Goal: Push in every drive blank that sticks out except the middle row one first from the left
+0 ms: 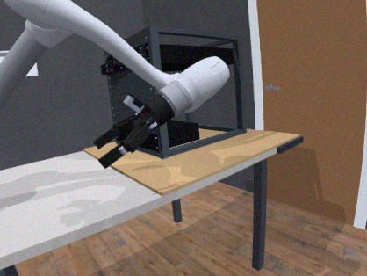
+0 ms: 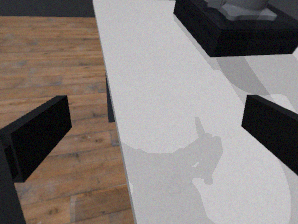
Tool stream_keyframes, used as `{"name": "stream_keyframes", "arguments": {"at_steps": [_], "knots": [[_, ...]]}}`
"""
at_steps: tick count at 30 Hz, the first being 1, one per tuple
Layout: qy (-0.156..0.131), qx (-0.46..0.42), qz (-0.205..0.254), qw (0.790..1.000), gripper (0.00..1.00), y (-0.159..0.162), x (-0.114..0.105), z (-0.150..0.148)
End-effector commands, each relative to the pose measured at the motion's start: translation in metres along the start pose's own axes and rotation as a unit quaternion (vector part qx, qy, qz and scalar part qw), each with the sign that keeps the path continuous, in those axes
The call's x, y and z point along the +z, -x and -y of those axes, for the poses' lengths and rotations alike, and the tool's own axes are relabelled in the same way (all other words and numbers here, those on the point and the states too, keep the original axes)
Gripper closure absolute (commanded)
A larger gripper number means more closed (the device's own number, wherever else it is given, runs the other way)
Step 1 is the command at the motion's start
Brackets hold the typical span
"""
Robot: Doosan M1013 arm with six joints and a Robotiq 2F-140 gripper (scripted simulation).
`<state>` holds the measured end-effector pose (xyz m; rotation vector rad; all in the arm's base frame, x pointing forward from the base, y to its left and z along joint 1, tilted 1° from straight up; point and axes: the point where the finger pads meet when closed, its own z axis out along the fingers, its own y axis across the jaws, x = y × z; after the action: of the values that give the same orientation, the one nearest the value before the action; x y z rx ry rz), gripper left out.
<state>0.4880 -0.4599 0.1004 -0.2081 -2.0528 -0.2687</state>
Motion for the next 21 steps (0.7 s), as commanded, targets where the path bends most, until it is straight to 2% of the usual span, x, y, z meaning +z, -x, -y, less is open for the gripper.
{"name": "stream_keyframes", "arguments": {"at_steps": [1, 10, 12, 17, 21], "knots": [[-0.001, 0.000, 0.002, 1.000, 0.00, -0.021, 0.035, 0.011], [-0.001, 0.000, 0.002, 1.000, 0.00, -0.061, 0.105, 0.032], [-0.001, 0.000, 0.002, 1.000, 0.00, -0.061, 0.105, 0.032], [-0.001, 0.000, 0.002, 1.000, 0.00, -0.071, 0.123, 0.037], [-0.001, 0.000, 0.002, 1.000, 0.00, -0.072, 0.126, 0.037]]}}
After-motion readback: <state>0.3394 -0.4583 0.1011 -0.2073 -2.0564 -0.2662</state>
